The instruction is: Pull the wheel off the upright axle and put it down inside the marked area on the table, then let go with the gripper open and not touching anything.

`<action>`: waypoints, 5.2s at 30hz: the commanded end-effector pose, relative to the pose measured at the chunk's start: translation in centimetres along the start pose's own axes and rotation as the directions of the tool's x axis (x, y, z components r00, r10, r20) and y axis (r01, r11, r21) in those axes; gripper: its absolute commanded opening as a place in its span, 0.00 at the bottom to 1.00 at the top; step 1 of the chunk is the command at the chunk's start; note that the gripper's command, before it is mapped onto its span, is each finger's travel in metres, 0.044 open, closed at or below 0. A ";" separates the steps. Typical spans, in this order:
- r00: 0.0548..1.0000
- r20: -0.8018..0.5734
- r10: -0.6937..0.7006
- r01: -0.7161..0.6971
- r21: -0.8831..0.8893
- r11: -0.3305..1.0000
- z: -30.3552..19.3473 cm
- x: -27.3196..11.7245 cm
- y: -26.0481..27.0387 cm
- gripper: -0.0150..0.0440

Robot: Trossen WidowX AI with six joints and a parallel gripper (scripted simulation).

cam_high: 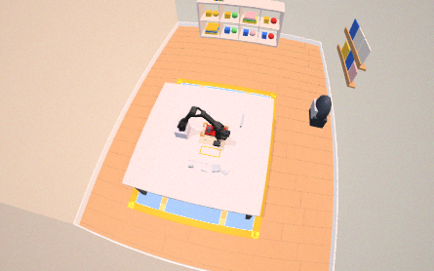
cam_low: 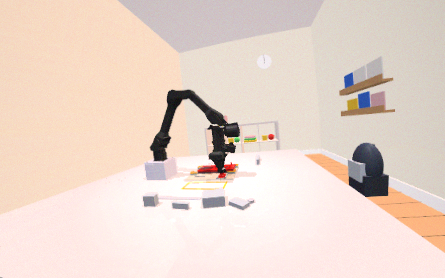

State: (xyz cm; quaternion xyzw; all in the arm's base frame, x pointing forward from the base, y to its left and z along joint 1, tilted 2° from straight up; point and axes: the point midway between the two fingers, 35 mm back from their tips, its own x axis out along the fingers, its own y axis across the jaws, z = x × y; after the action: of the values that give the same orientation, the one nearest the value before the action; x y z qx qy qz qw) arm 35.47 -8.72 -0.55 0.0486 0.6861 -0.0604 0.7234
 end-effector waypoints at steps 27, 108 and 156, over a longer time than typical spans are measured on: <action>1.000 -0.002 0.000 0.000 -0.001 1.000 0.0 -0.5 0.0 0.25; 1.000 0.004 -0.004 0.004 -0.006 1.000 0.0 -3.1 0.0 0.25; 1.000 0.003 -0.008 0.008 -0.007 1.000 -3.5 -6.9 -6.8 0.25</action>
State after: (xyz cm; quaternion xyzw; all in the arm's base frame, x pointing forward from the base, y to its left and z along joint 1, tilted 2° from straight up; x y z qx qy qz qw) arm 31.38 -14.07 6.24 0.0443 0.6849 -0.0649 0.7244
